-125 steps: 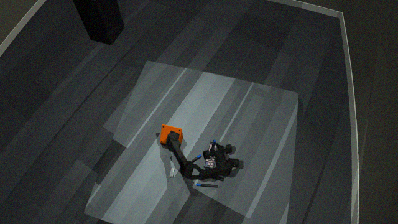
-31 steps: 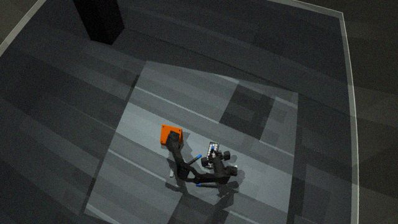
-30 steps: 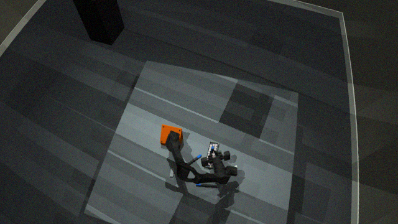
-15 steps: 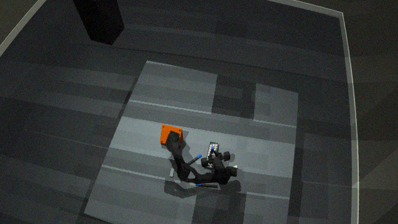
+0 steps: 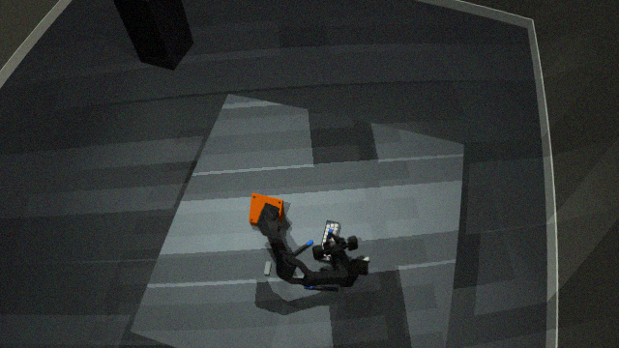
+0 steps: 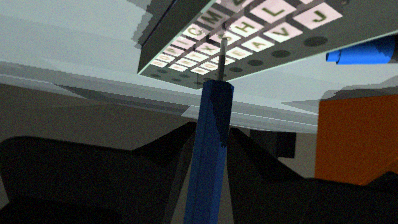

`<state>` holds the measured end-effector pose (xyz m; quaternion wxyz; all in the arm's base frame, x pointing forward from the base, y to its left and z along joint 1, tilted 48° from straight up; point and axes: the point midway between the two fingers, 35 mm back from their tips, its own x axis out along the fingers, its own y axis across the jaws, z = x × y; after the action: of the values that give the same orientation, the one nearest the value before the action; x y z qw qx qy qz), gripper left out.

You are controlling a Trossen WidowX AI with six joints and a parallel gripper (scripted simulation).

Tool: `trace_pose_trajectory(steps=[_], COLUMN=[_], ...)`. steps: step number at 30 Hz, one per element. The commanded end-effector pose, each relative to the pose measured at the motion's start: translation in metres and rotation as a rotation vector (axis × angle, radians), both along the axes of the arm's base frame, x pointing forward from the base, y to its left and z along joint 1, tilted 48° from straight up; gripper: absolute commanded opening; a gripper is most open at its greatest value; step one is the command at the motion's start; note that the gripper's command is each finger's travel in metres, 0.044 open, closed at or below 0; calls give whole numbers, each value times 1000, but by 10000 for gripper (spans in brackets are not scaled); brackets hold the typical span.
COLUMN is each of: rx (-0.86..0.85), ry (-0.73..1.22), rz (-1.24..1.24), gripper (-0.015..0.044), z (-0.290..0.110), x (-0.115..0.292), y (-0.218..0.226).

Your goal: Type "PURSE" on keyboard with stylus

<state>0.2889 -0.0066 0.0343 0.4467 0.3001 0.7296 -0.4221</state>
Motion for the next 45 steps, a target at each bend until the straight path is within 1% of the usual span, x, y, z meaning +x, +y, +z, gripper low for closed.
trace_pose_trajectory(steps=[1, 14, 23, 31, 34, 36, 37, 45], rx=[0, 0, 2, 1, 1, 1, 1, 3], ry=[-1, -1, -1, 1, 1, 1, 1, 0], rz=[7, 7, 7, 12, 12, 12, 12, 7], gripper=[81, 81, 81, 84, 64, 12, 0, 0], z=[-2, -2, 22, 21, 21, 20, 20, 18], x=[0, 0, -5, -5, -5, -6, -8, -23], y=[-2, -2, 25, 23, 23, 24, 24, 30])
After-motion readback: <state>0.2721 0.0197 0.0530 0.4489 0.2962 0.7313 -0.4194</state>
